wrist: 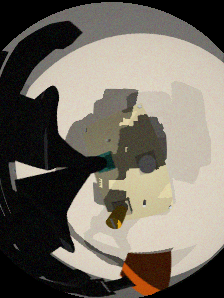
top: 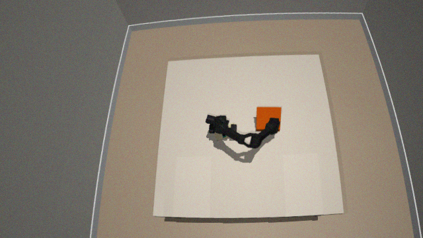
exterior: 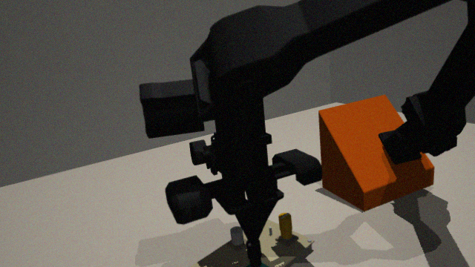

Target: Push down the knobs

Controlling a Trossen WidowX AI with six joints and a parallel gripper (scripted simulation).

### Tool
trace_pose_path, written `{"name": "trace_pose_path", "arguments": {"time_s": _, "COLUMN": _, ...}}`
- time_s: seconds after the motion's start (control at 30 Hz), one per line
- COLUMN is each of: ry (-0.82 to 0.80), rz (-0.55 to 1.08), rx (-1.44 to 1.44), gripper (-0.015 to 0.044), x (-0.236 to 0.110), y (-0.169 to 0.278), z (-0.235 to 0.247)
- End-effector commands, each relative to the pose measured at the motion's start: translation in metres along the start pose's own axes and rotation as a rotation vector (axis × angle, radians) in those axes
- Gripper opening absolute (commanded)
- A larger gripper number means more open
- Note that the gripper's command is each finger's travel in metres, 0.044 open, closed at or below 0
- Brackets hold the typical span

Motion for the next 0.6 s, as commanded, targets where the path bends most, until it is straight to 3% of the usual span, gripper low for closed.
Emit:
{"name": "trace_pose_path", "arguments": {"time_s": 0.0, "ry": 0.016, "rz": 0.001, "rx": -0.018, "gripper": 0.0, "x": 0.005, "y": 0.003, "z": 0.002}}
{"name": "trace_pose_path", "arguments": {"time_s": 0.57, "ry": 0.016, "rz": 0.0, "rx": -0.018, "gripper": 0.0, "x": -0.02, "y": 0.003, "z": 0.003}}
Point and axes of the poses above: the point midway between the two fingers, 35 mm back from their tips, its own x axis out along the fingers, its own z axis across the jaws, y = z × x, the point moved 10 cm from there along -x, back along the fingers, and after that the axes turned 10 degrees about x, right-handed, at the moved point
